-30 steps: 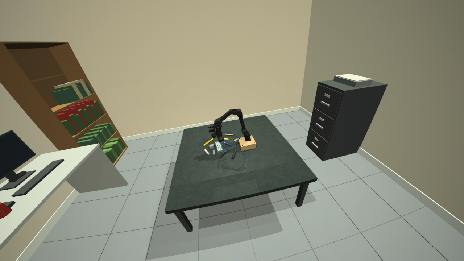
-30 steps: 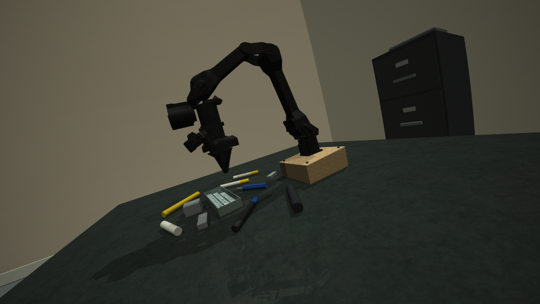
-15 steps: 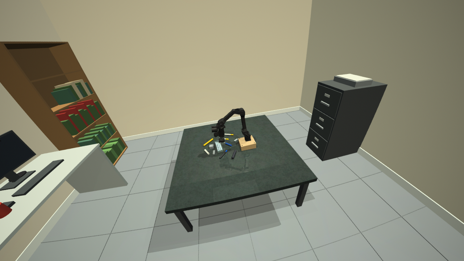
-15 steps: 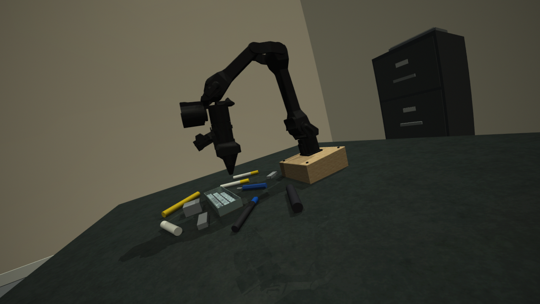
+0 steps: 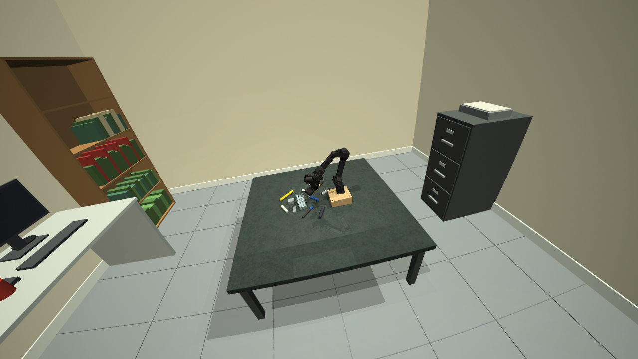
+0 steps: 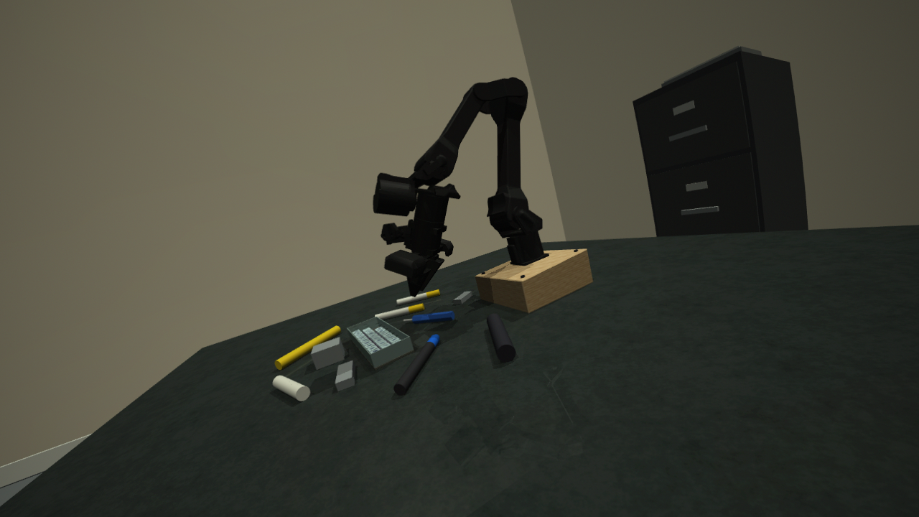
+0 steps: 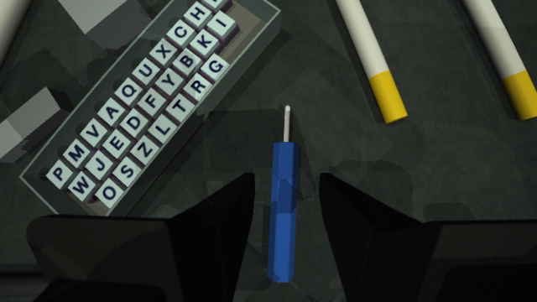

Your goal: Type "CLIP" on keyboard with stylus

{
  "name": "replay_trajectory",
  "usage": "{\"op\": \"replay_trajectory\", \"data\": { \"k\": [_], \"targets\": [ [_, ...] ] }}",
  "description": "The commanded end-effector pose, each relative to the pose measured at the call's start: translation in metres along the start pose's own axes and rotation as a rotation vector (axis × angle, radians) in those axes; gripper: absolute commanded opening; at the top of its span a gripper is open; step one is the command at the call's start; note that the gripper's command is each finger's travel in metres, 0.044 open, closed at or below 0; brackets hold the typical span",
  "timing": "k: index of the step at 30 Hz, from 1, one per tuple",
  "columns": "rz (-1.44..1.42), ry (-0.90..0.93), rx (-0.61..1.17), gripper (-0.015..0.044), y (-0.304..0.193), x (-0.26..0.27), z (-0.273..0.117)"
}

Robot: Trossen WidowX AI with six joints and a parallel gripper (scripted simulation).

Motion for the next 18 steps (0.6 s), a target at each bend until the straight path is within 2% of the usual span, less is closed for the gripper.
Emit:
{"op": "replay_trajectory", "data": {
  "k": [1,18],
  "targets": [
    [0.051,0.001,-0.036,0.015,-0.0015,-0.0036,-0.0007],
    [0.051,0.001,-0.036,0.015,-0.0055,-0.0027,0.0061]
  ]
}}
Point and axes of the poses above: the point midway between the two fingers, 35 mm back from their tips, its own z axis out along the fingers, its own x axis across the jaws, y = z × x, the point moved 3 cm from there along -z, back along the fingers, and after that the axes turned 6 degrees about -z, right-handed, at the moved point
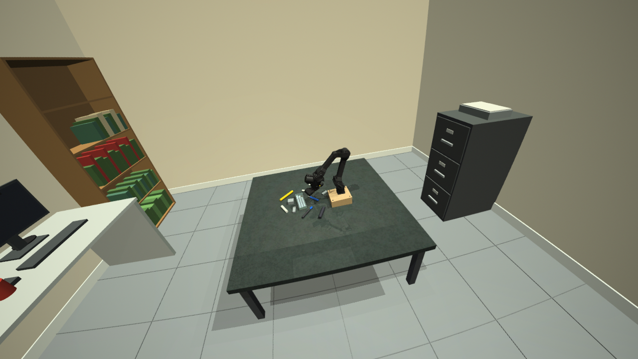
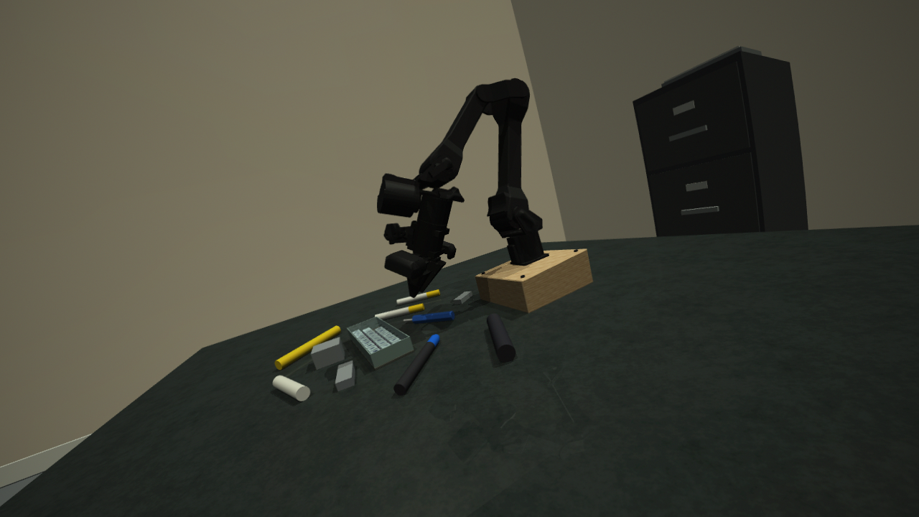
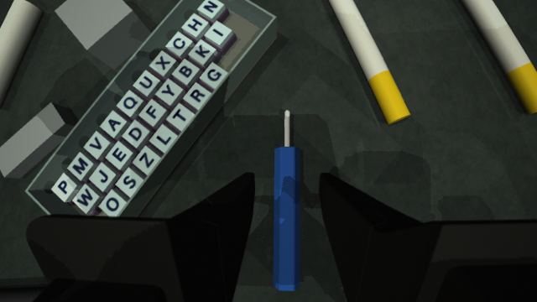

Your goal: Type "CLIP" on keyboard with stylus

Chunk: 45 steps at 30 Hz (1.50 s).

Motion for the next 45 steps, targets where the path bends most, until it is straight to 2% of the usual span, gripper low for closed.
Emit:
{"op": "replay_trajectory", "data": {
  "k": [1,45],
  "targets": [
    [0.0,-0.009,0.002,0.015,-0.003,-0.002,0.004],
    [0.0,-0.009,0.003,0.015,-0.013,0.0,0.017]
  ]
}}
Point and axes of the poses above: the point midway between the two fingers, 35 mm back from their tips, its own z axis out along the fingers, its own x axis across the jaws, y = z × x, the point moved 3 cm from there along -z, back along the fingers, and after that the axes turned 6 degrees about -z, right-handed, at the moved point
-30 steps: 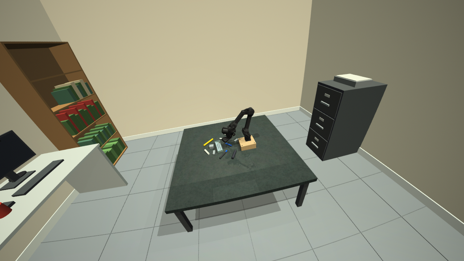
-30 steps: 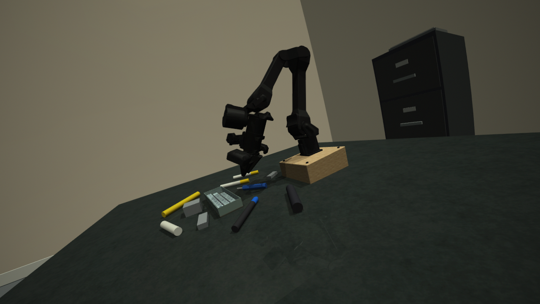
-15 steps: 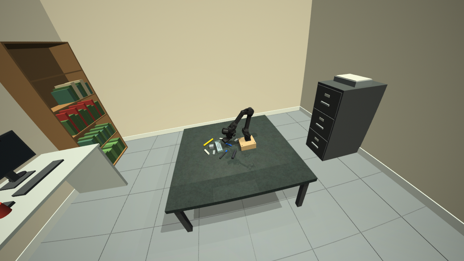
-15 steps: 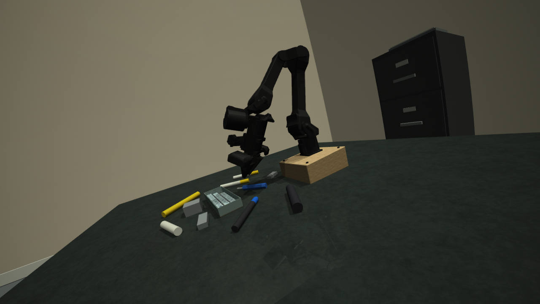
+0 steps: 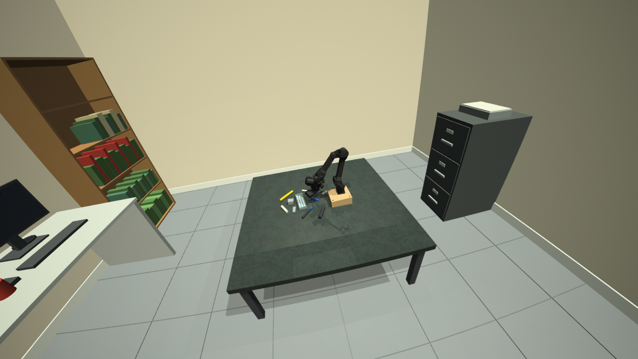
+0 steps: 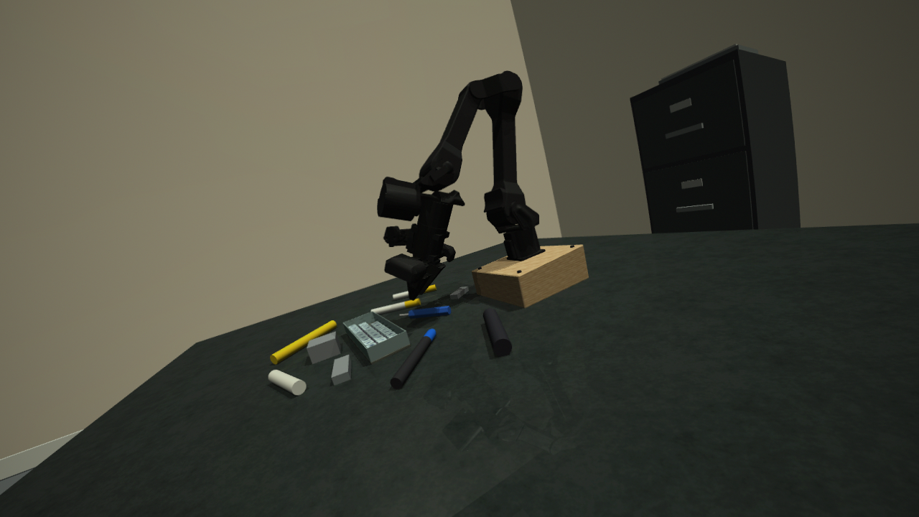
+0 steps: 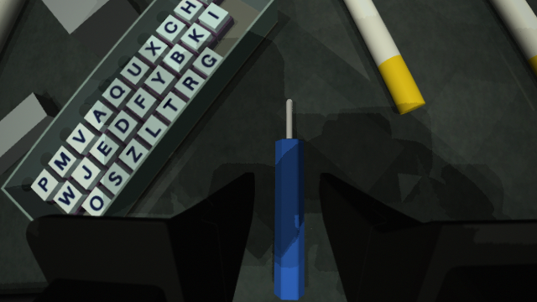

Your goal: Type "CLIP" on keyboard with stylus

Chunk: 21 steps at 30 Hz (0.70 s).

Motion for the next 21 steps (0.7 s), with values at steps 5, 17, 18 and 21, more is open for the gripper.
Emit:
{"op": "replay_trajectory", "data": {
  "k": [5,17,18,21],
  "targets": [
    [-0.003,-0.011,0.005,0.015,-0.0036,-0.0017,0.0051],
    [-0.003,-0.011,0.005,0.015,-0.0051,-0.0013,0.0087],
    [-0.003,-0.011,0.005,0.015,-0.0053,-0.0013,0.009],
    [-0.003,-0.011,0.005,0.015,-0.0064,-0.0013,0.0108]
  ]
}}
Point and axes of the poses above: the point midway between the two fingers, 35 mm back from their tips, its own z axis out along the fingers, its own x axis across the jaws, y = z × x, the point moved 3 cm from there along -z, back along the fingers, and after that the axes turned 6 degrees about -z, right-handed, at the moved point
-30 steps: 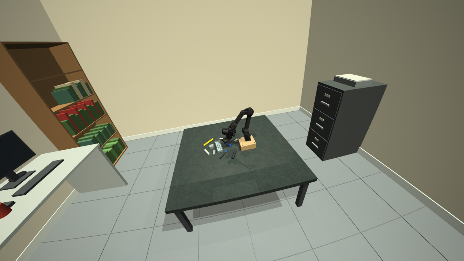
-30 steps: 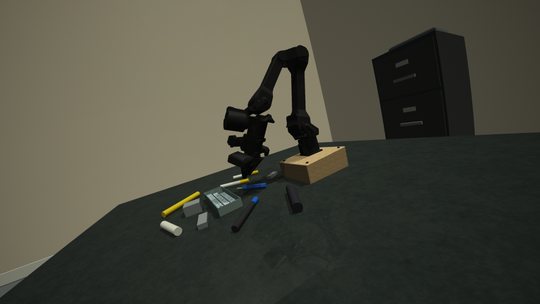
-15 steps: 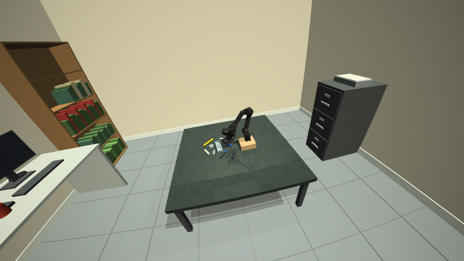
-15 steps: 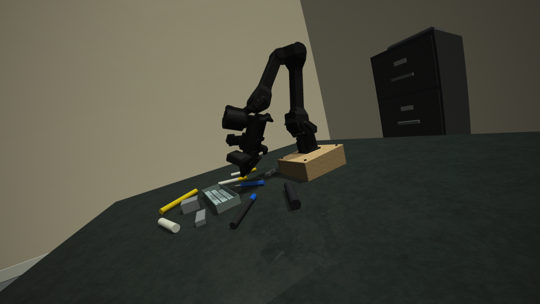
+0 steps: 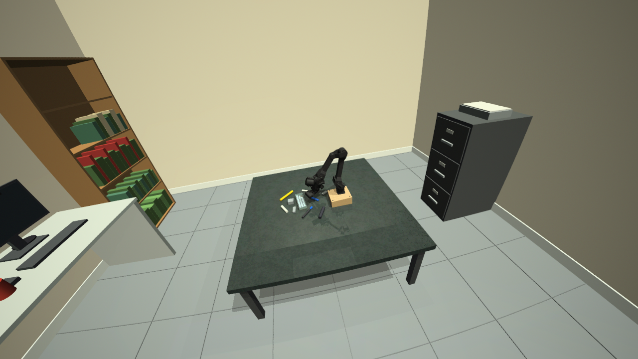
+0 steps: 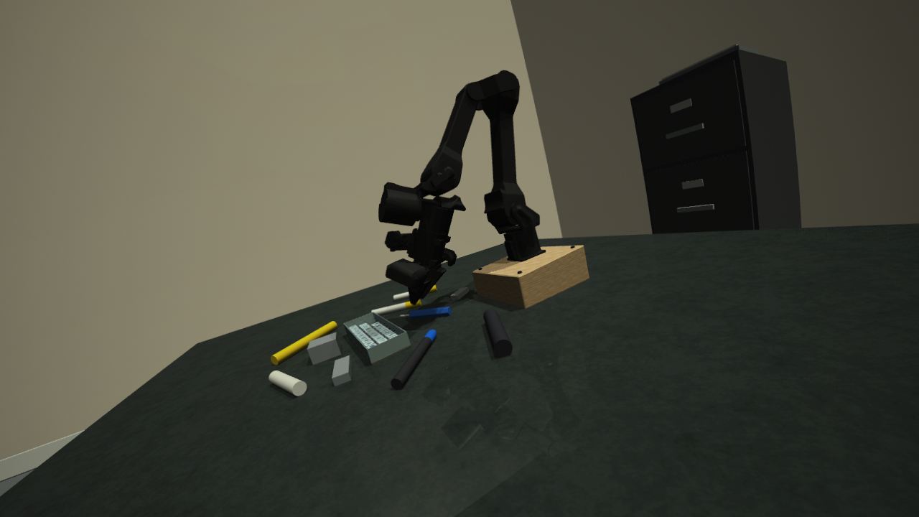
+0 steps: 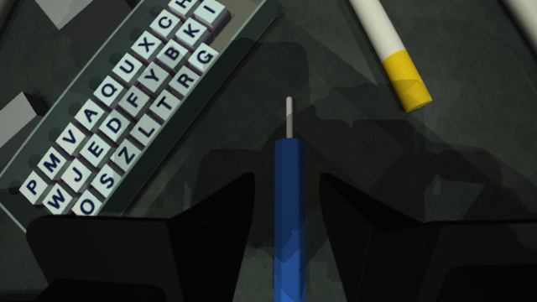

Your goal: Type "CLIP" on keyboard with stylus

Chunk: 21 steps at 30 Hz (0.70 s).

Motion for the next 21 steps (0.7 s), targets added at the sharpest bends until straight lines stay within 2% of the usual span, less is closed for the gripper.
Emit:
{"op": "replay_trajectory", "data": {
  "k": [1,21],
  "targets": [
    [-0.008,-0.01,0.007,0.015,-0.0036,-0.0014,0.0038],
    [-0.008,-0.01,0.007,0.015,-0.0071,-0.0012,0.0095]
  ]
}}
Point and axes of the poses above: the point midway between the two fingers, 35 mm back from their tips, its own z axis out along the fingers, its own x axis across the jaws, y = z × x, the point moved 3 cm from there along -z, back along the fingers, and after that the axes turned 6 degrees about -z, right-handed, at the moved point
